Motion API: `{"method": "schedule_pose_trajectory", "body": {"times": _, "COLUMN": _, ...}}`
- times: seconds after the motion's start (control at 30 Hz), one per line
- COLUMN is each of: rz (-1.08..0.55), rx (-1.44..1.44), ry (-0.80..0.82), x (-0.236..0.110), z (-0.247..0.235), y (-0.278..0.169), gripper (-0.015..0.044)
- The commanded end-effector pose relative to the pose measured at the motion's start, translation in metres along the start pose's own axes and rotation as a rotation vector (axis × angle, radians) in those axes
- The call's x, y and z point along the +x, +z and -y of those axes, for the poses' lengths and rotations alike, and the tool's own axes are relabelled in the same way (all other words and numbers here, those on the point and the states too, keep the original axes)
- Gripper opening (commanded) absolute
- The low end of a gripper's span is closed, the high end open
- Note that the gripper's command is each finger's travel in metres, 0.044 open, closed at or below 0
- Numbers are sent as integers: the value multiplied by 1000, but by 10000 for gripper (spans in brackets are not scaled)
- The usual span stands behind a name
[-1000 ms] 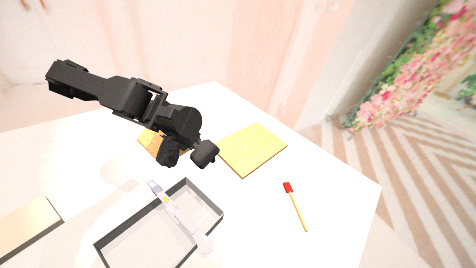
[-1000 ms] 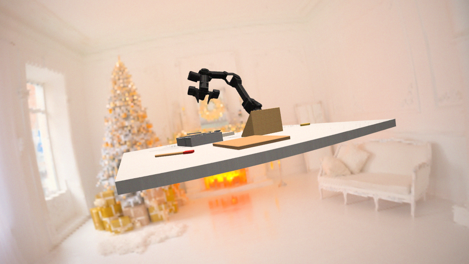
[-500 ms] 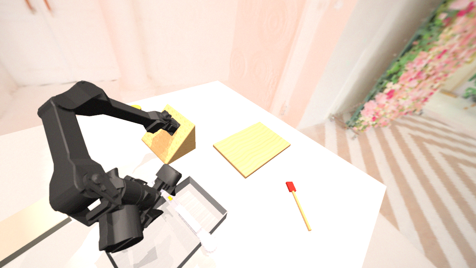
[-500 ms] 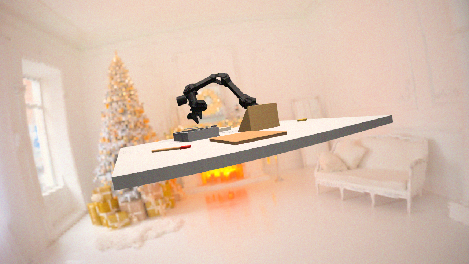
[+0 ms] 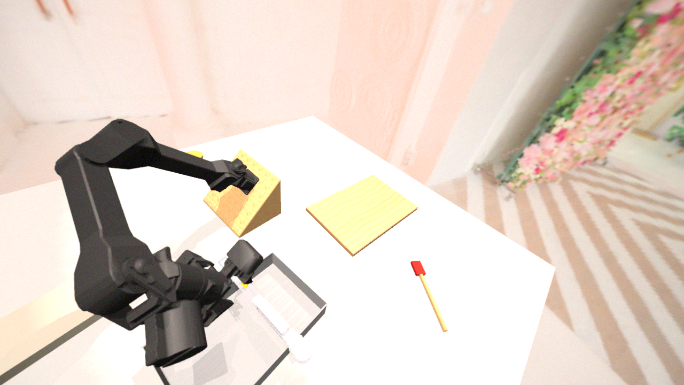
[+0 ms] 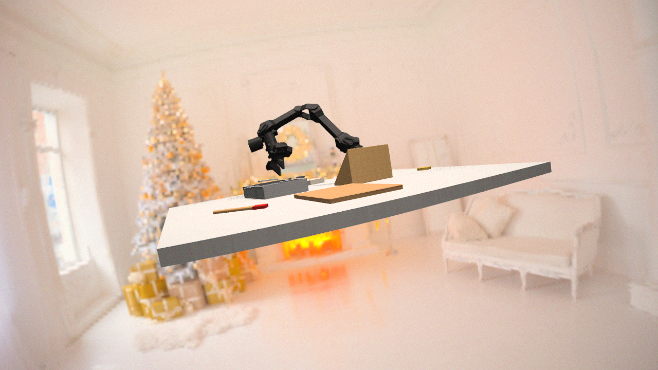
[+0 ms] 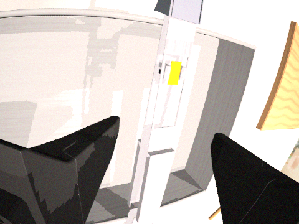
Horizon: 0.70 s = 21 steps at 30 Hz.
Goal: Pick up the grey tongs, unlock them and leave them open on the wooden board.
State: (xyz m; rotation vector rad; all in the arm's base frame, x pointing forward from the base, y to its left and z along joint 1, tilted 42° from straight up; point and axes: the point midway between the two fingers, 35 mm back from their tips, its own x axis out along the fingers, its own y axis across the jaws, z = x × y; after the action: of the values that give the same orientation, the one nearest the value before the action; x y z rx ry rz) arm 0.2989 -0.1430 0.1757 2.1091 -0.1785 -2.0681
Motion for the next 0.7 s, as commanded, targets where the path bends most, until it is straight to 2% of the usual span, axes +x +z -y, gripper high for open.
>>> {"method": "schedule_pose_trajectory", "body": {"times": 0.0, "rz": -6, "rx": 6, "ry": -3, "x": 0, "z": 1, "y": -1, "gripper": 260}}
{"method": "schedule_pose_trajectory", "body": {"times": 0.67, "rz": -5, "rx": 6, "ry": -3, "x": 32, "z": 0, "y": -3, "gripper": 260}}
